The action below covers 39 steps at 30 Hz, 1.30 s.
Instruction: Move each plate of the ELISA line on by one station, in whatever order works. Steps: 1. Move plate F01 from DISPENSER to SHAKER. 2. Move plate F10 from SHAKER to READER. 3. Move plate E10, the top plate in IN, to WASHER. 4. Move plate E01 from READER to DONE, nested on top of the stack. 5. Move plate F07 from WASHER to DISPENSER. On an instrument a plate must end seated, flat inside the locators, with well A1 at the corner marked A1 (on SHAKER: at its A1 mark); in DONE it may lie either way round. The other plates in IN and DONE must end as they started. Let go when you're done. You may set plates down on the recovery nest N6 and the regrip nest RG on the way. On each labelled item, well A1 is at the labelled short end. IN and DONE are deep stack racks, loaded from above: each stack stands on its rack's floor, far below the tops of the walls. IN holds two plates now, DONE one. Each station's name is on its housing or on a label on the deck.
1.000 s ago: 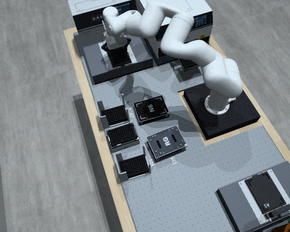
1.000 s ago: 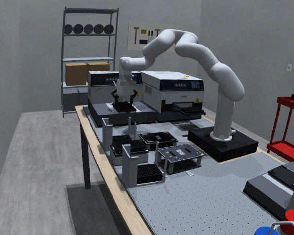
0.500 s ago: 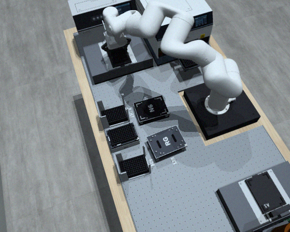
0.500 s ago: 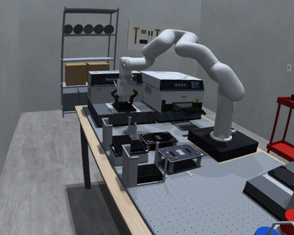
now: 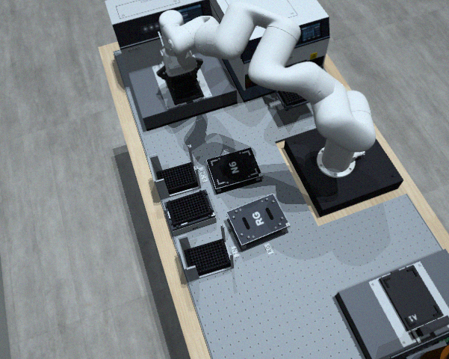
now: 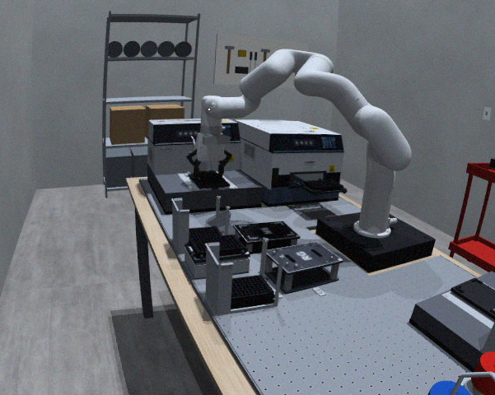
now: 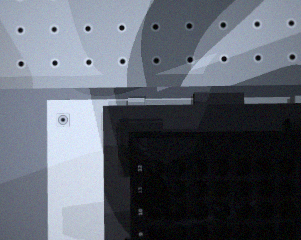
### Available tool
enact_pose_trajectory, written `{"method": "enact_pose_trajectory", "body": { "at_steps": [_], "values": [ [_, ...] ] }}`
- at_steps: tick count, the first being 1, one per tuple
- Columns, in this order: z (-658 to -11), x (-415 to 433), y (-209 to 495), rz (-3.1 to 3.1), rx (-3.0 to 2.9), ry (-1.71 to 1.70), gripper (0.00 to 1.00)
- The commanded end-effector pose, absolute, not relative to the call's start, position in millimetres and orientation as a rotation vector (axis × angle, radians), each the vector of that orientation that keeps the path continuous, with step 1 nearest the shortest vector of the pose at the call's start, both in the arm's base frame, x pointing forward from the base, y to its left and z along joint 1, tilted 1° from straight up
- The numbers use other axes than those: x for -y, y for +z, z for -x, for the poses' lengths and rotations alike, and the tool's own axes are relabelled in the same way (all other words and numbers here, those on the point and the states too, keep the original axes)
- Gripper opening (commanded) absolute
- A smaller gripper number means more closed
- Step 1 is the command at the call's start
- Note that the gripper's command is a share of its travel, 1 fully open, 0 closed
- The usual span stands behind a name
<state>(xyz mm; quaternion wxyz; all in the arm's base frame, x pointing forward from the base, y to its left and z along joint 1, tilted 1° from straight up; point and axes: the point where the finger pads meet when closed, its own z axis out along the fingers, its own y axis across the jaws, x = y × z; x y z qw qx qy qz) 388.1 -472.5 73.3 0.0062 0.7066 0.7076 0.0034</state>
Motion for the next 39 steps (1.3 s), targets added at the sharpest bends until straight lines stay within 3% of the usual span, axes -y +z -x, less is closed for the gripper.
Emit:
{"method": "enact_pose_trajectory", "body": {
  "at_steps": [1,39],
  "values": [
    [-388.8,473.9,75.8,-2.208,-2.21,0.01,0.0],
    [-388.6,473.8,83.3,-2.208,-2.211,0.01,0.0]
  ]
}}
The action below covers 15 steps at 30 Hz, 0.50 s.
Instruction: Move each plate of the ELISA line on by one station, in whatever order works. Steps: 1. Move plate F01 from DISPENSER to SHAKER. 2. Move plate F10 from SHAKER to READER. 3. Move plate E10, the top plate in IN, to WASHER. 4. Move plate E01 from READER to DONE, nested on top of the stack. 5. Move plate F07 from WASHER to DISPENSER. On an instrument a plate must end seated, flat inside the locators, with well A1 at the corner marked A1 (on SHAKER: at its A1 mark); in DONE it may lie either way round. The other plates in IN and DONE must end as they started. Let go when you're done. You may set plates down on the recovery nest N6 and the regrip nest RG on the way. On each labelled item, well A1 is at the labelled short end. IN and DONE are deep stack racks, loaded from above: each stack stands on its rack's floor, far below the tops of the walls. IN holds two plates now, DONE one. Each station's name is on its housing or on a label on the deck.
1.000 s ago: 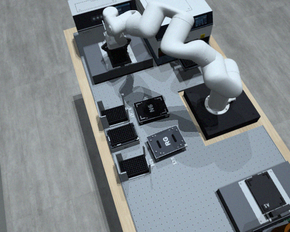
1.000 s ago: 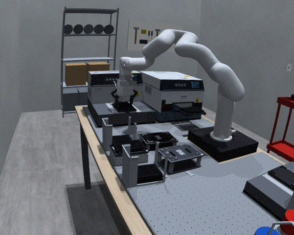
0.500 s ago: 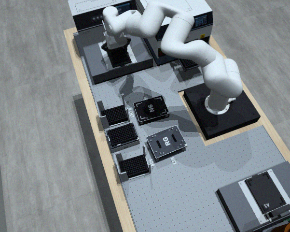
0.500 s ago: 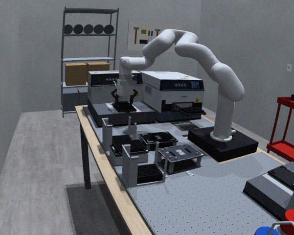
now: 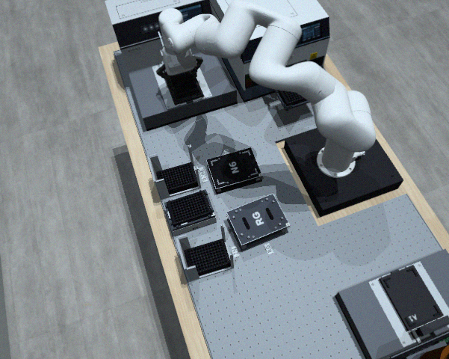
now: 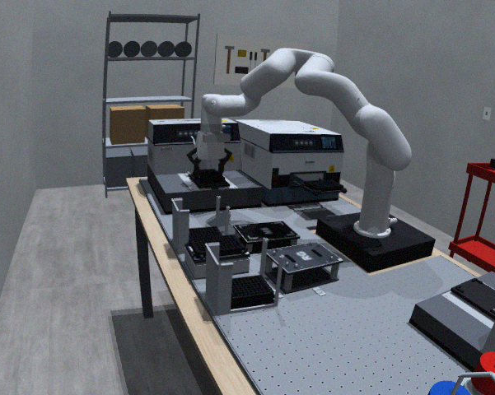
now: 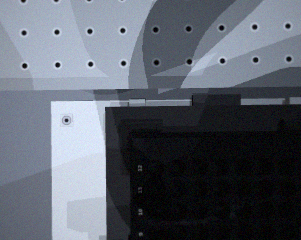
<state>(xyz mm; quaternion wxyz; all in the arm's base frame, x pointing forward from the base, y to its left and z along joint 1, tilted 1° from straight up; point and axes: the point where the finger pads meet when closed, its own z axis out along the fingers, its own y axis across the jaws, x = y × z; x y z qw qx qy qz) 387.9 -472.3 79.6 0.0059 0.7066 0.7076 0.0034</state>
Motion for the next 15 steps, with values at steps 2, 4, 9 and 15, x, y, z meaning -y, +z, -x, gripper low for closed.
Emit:
{"method": "enact_pose_trajectory", "body": {
  "at_steps": [2,4,9,15],
  "values": [
    [-388.6,473.8,84.0,-2.208,-2.211,0.01,0.0],
    [-388.6,473.7,84.7,-2.208,-2.211,0.01,0.0],
    [-388.6,473.7,85.7,-2.208,-2.211,0.01,0.0],
    [-388.5,473.7,87.7,-2.208,-2.211,0.01,0.0]
  ]
}}
